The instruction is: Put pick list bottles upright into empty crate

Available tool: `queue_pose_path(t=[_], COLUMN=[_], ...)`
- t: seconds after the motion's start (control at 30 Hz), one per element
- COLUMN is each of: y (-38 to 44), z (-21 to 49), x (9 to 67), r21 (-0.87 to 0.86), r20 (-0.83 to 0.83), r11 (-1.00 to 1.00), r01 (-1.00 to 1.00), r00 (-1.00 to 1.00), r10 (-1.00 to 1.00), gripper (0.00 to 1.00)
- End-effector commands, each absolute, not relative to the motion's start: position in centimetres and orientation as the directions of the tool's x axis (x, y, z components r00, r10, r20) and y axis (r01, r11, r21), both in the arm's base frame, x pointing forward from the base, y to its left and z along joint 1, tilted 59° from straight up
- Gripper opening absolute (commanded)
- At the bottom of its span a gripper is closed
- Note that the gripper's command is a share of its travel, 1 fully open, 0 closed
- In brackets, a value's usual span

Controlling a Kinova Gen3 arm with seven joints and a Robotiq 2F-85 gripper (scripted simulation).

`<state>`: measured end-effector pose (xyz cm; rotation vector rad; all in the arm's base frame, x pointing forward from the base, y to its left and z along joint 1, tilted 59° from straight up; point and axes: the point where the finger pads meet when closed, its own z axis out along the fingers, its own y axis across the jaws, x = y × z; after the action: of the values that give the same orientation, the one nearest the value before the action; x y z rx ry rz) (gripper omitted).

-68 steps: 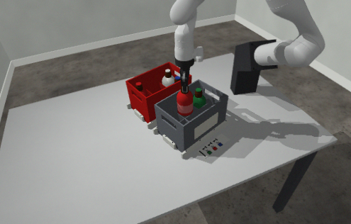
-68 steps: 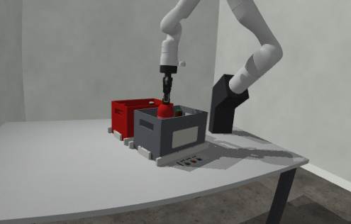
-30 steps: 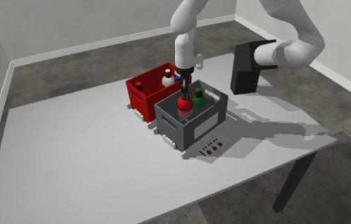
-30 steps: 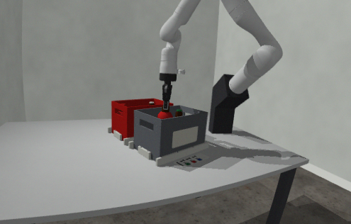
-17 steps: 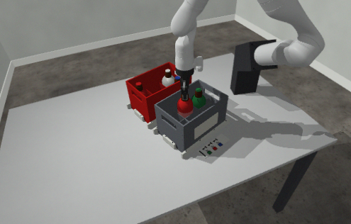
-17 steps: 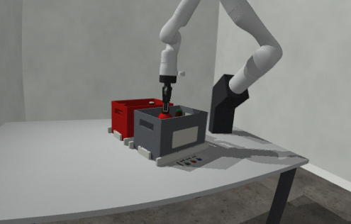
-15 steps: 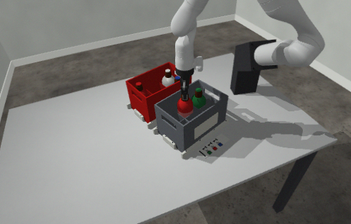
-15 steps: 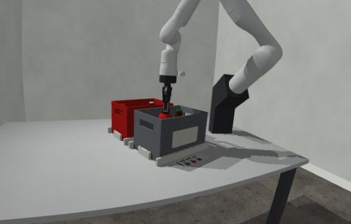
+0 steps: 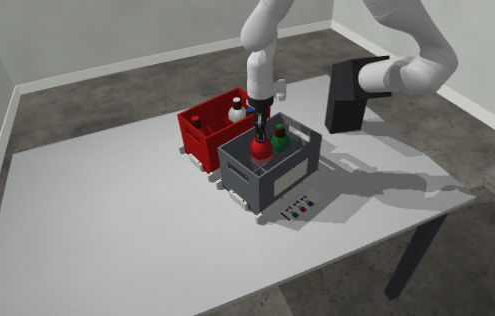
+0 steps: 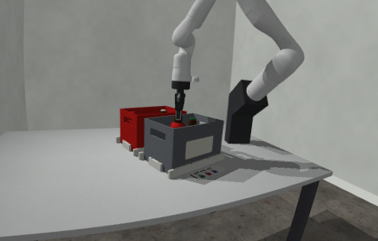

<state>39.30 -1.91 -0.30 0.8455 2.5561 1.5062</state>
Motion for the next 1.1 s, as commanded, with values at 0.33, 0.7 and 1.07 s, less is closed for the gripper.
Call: queue_pose_path(t=[0.33,0.7,1.07], y=[-2.0,-1.68,-1.32], z=[-0.29,-0.5,-0.74], x=[39.32,39.45,39.59], r21=[0.824,0.824,0.824], r20=[0.22,0.22,0.22], r11=[0.374,0.374,0.374], r01=[0.426,0.426,0.426], r00=[-0.848,-0.848,-0.848], r10=[0.483,0.483,0.483], gripper=[0.1,0.1,0.1])
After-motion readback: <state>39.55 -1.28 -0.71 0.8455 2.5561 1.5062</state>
